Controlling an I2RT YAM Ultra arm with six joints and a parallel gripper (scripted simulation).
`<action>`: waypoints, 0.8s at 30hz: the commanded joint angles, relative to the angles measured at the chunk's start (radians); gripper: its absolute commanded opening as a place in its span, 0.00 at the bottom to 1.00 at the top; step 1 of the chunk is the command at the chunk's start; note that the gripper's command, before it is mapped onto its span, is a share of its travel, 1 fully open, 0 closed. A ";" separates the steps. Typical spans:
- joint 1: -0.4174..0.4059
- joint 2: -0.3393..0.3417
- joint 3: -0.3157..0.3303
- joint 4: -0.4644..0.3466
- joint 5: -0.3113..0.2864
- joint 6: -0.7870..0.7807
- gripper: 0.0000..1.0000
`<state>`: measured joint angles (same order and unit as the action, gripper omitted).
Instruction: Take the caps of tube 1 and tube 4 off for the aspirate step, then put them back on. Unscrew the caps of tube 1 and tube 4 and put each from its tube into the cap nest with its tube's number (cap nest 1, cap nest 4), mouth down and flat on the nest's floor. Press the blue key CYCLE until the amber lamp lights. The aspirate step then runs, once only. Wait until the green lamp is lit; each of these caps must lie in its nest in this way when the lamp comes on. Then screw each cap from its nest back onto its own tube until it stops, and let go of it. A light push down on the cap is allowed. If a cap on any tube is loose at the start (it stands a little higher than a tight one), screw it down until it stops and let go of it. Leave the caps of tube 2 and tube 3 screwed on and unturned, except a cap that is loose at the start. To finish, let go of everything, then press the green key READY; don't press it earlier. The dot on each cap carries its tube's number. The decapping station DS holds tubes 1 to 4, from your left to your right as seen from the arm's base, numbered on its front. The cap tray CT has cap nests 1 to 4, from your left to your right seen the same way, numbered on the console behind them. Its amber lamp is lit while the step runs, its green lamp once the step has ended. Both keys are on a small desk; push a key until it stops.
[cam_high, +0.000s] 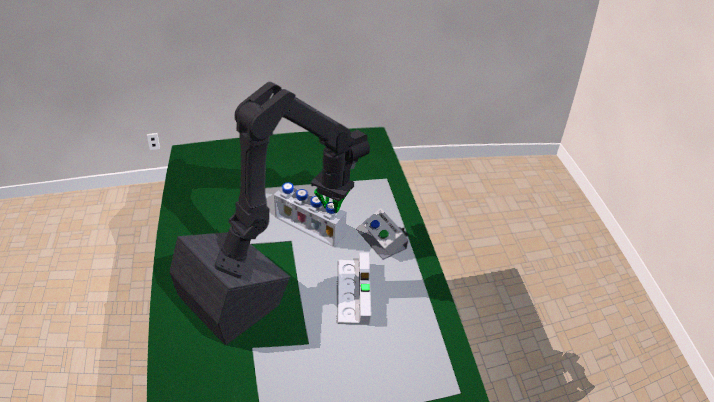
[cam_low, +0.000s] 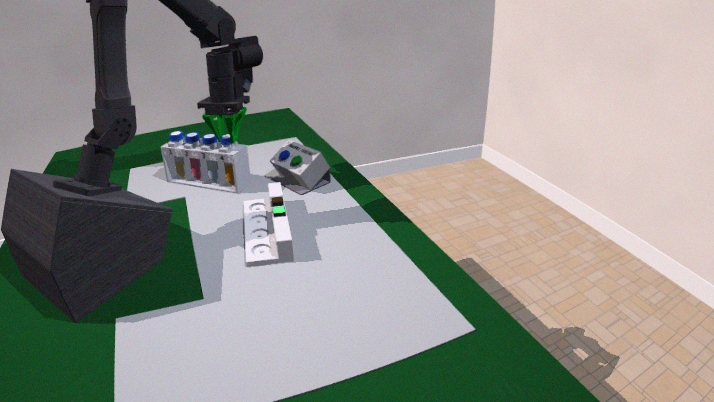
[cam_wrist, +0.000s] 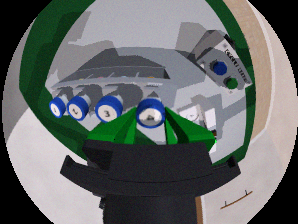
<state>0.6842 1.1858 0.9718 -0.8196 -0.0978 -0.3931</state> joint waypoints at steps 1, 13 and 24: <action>0.000 -0.004 0.006 0.000 0.000 -0.001 0.00; 0.000 -0.003 0.005 0.003 0.000 0.400 0.00; 0.000 -0.002 0.004 0.005 0.000 0.700 0.00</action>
<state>0.6842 1.1873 0.9718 -0.8192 -0.0975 0.1787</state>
